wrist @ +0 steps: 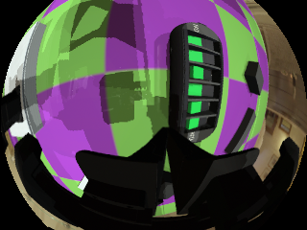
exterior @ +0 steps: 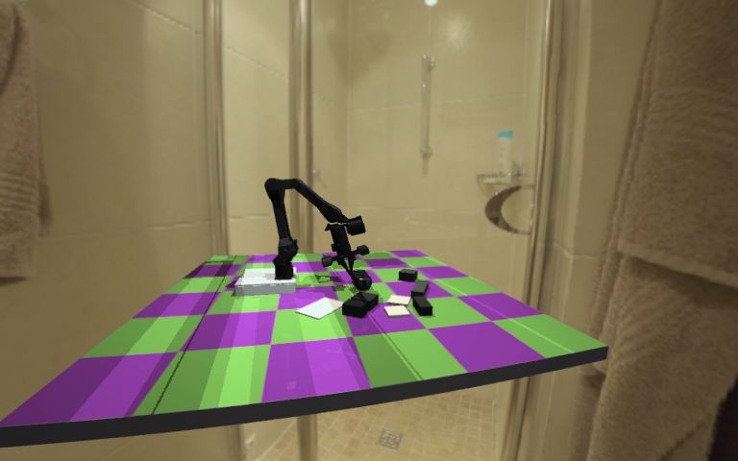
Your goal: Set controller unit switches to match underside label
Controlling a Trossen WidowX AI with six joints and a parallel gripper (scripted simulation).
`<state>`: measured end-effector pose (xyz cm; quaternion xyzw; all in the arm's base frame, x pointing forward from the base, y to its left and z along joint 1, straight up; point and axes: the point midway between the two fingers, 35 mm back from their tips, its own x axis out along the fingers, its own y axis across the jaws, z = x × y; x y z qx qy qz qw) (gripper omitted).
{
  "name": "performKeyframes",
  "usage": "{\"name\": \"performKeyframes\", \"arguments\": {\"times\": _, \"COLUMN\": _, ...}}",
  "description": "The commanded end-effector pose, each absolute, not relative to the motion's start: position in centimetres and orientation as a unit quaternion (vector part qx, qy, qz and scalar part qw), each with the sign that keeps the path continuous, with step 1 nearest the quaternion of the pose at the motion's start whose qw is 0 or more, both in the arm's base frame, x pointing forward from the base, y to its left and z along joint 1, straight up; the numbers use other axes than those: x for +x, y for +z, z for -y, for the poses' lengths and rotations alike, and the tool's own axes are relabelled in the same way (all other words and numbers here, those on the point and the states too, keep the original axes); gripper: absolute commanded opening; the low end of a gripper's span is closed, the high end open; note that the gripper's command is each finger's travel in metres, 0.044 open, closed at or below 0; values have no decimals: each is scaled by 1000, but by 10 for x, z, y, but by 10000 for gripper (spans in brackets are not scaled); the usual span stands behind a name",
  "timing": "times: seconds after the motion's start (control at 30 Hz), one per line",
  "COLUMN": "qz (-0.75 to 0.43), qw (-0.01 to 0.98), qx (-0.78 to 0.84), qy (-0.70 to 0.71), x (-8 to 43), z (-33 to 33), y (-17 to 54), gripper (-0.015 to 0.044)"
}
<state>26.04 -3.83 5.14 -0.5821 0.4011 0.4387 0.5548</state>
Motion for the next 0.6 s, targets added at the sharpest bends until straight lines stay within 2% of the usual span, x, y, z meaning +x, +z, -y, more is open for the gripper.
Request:
{"name": "performKeyframes", "arguments": {"times": 0.0, "qz": -396, "qw": 554, "qx": -591, "qy": 432, "x": 259, "z": 40, "y": 52, "gripper": 0}}
{"name": "performKeyframes", "arguments": {"times": 0.23, "qz": -397, "qw": 555, "qx": -588, "qy": 434, "x": 259, "z": 40, "y": 51, "gripper": 0}}
{"name": "performKeyframes", "arguments": {"times": 0.57, "qz": -419, "qw": 539, "qx": -530, "qy": 504, "x": 295, "z": 44, "y": 75, "gripper": 263}}
